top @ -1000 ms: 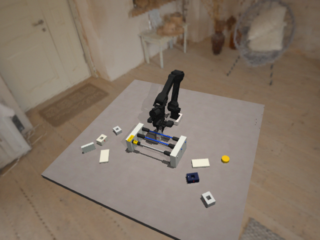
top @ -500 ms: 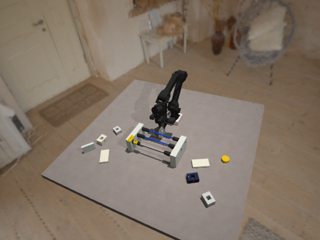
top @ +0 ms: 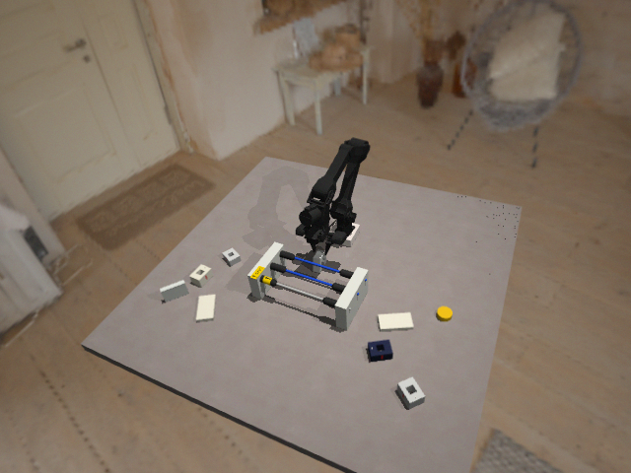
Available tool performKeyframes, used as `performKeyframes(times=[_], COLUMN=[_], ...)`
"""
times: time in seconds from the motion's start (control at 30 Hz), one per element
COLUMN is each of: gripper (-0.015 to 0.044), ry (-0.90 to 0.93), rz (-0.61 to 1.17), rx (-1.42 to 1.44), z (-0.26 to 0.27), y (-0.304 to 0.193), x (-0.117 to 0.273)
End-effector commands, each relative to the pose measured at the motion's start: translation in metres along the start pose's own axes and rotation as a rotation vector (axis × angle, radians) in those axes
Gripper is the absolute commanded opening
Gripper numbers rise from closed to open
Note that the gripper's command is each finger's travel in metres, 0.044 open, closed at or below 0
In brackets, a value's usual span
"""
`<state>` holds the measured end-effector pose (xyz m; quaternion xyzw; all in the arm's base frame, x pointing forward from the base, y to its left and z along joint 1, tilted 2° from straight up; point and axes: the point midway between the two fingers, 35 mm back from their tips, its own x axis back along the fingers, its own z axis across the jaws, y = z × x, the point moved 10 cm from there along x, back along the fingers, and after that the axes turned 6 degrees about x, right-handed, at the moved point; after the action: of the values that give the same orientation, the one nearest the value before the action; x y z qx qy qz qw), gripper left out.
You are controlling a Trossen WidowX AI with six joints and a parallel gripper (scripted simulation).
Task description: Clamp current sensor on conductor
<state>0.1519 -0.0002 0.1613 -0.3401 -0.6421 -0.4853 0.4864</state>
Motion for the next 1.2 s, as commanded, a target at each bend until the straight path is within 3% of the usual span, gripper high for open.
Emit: performKeyframes(times=[0.0, 0.13, 0.3, 0.4, 0.43, 1.0, 1.17], gripper=[0.0282, 0.0282, 0.0282, 0.0282, 0.0308, 0.032, 0.032], ry=[-0.001, 0.0, 0.003, 0.003, 0.003, -0.161, -0.176], rz=[-0.001, -0.001, -0.001, -0.001, 0.001, 0.217, 0.222], rx=[0.0, 0.0, 0.005, 0.005, -0.01, -1.497, -1.556], z=[0.0, 0.0, 0.0, 0.0, 0.0, -0.006, -0.005], y=[0.0, 0.001, -0.001, -0.002, -0.001, 0.057, 0.06], x=[0.0, 0.003, 0.054, 0.056, 0.056, 0.047, 0.046])
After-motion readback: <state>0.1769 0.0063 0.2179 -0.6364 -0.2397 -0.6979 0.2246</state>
